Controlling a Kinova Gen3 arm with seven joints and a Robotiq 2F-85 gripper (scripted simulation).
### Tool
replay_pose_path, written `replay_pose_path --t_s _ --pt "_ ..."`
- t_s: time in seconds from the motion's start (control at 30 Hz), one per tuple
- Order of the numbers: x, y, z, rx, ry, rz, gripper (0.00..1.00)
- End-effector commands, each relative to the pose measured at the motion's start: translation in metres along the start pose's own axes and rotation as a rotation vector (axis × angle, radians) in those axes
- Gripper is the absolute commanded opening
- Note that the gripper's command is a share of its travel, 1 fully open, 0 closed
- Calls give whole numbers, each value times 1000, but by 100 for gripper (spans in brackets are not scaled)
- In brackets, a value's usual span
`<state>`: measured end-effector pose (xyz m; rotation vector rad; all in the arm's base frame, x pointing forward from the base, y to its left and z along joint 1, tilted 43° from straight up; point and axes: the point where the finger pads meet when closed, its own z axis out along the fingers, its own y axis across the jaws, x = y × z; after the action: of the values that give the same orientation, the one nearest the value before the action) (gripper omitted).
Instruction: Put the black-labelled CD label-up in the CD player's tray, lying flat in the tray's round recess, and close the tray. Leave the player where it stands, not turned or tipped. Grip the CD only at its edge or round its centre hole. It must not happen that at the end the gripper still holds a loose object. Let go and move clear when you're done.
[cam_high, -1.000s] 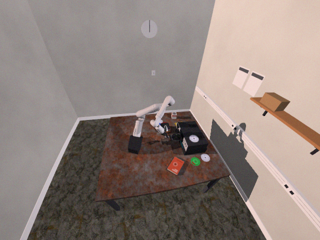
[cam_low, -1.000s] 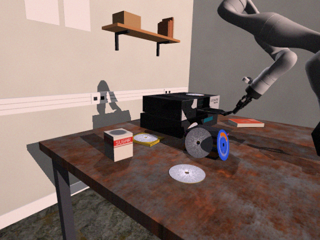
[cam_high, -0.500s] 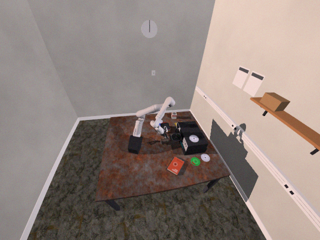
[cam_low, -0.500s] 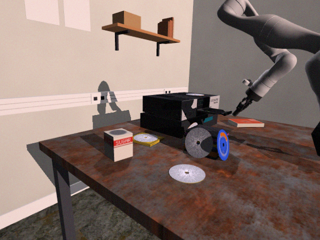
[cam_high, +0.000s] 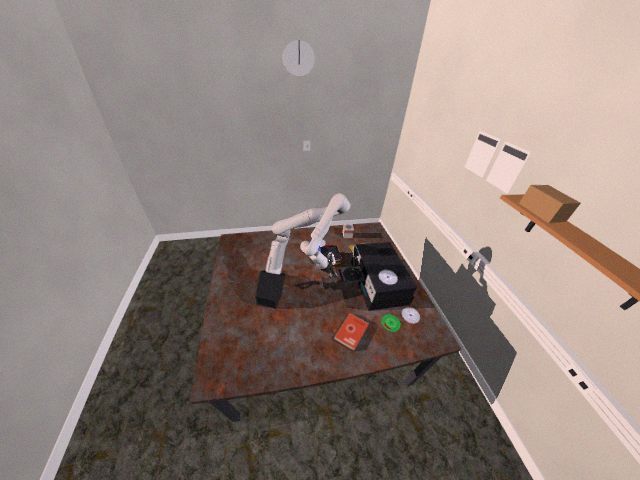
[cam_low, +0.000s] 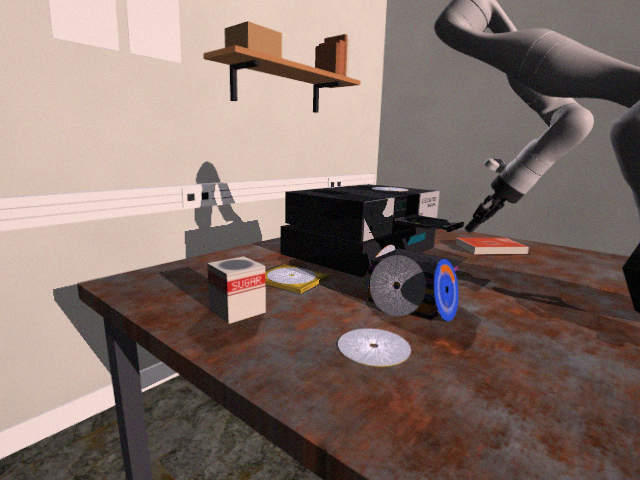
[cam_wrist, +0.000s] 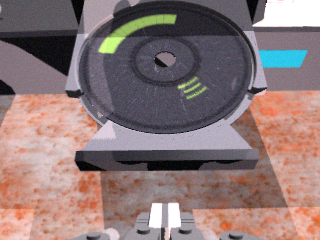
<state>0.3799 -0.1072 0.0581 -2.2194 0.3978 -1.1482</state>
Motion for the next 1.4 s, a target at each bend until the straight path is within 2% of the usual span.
replay_pose_path --t_s 0.0,0.8,1.37 --pt "1 0 0 -1 1 0 10" --pt "3 0 1 -1 1 0 10" --pt "25 0 17 -1 1 0 10"
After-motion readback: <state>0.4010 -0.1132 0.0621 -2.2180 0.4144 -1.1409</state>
